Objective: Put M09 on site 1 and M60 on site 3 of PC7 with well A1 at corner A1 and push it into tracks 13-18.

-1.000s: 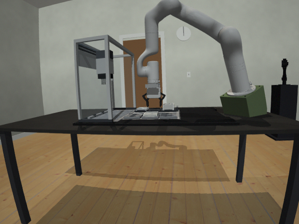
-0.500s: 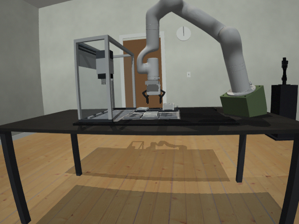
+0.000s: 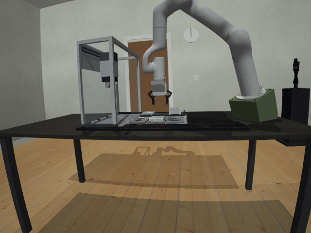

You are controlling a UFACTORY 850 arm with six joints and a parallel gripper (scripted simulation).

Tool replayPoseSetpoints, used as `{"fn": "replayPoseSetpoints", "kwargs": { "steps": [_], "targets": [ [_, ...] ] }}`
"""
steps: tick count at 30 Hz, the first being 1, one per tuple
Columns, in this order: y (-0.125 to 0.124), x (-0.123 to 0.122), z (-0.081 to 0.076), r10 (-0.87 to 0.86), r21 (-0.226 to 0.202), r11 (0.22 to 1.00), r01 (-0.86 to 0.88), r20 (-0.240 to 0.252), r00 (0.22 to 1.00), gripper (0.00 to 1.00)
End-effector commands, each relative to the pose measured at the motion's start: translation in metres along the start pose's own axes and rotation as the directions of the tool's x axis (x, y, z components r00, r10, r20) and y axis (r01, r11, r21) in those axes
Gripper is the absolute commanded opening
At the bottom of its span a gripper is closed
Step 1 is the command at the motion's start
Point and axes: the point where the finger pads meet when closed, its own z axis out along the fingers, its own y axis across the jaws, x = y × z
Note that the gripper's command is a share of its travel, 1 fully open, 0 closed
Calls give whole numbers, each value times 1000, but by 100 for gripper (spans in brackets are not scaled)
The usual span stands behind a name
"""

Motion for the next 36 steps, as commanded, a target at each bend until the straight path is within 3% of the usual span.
{"fn": "replayPoseSetpoints", "kwargs": {
  "steps": [1, 17, 28, 36],
  "targets": [
    [1, 0, -10, 0, 0, 1000, 0, 1, 1000, 100],
    [1, 0, -33, 0, 0, 1000, 0, 1, 1000, 100],
    [1, 0, -33, 0, 0, 1000, 0, 1, 1000, 100],
    [1, -35, -34, 0, 0, 1000, 0, 1, 1000, 100]
  ]
}}
